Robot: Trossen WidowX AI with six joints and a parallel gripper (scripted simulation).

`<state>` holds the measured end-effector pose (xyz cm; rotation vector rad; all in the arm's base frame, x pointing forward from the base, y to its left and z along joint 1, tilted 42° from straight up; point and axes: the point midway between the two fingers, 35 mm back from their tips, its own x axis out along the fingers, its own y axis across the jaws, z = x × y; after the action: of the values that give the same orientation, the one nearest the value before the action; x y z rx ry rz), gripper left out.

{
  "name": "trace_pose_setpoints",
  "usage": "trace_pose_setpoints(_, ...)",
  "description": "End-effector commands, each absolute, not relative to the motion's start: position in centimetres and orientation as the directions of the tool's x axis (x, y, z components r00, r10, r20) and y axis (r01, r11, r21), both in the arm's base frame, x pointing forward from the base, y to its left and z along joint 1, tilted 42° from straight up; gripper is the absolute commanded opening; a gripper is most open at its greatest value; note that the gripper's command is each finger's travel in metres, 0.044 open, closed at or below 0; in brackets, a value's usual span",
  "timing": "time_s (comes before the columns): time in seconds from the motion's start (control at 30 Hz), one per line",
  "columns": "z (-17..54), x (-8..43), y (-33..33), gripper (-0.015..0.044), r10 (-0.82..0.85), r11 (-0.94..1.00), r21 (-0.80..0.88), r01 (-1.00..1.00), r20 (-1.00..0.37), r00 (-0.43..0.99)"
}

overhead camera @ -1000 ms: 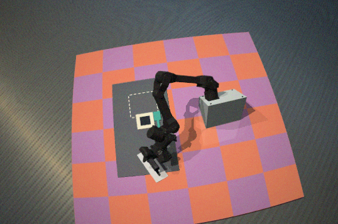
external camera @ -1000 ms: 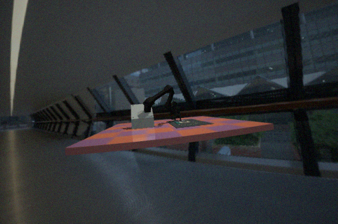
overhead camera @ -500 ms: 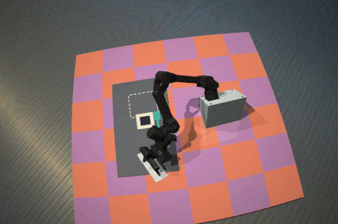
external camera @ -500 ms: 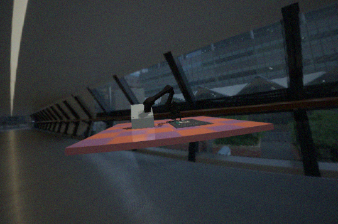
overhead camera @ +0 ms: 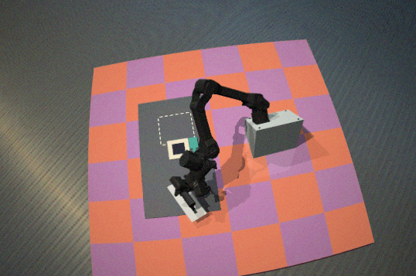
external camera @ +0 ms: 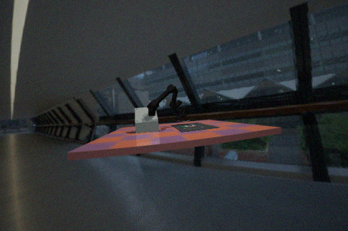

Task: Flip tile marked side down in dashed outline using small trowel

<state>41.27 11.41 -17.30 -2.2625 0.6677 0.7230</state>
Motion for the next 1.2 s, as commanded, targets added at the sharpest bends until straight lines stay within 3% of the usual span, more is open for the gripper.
trace_pose_setpoints(0.0,-16.1,41.2,12.5,0.0,-0.253,-0.648,-0.441,-0.621,-0.644,0.722)
trace_pose_setpoints(1.17,-8.5,38.7,1.9,0.0,-0.443,-0.389,-0.66,-0.642,-0.477,0.759)
